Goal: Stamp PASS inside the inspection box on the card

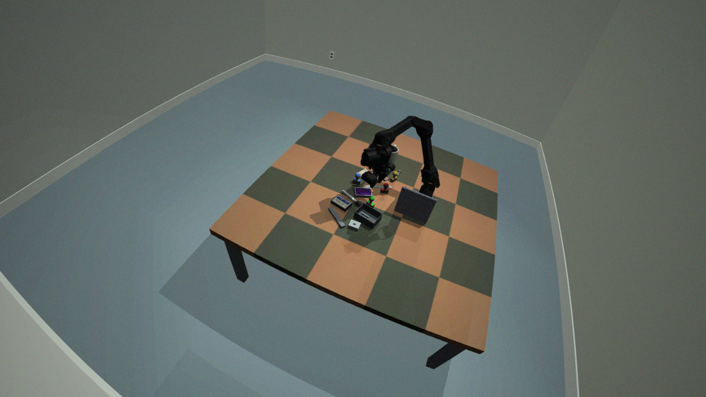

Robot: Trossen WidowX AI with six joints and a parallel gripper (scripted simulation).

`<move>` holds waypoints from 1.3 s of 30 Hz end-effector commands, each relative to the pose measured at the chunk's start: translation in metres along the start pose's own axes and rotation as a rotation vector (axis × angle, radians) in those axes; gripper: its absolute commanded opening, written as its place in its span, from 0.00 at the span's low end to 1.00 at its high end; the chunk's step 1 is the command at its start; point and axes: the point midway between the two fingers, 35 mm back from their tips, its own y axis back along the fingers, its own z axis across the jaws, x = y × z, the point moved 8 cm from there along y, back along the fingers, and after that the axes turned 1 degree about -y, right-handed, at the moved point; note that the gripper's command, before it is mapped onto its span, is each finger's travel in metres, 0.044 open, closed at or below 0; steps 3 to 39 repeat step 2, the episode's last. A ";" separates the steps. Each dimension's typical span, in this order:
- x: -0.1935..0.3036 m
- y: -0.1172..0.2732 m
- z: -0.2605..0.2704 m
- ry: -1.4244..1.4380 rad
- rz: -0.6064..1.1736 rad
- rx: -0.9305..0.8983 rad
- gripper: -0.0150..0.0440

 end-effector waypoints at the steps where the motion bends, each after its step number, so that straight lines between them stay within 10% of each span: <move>1: 0.000 0.000 0.000 0.000 0.000 0.000 0.70; 39: 0.000 0.000 0.000 0.000 0.000 0.000 0.70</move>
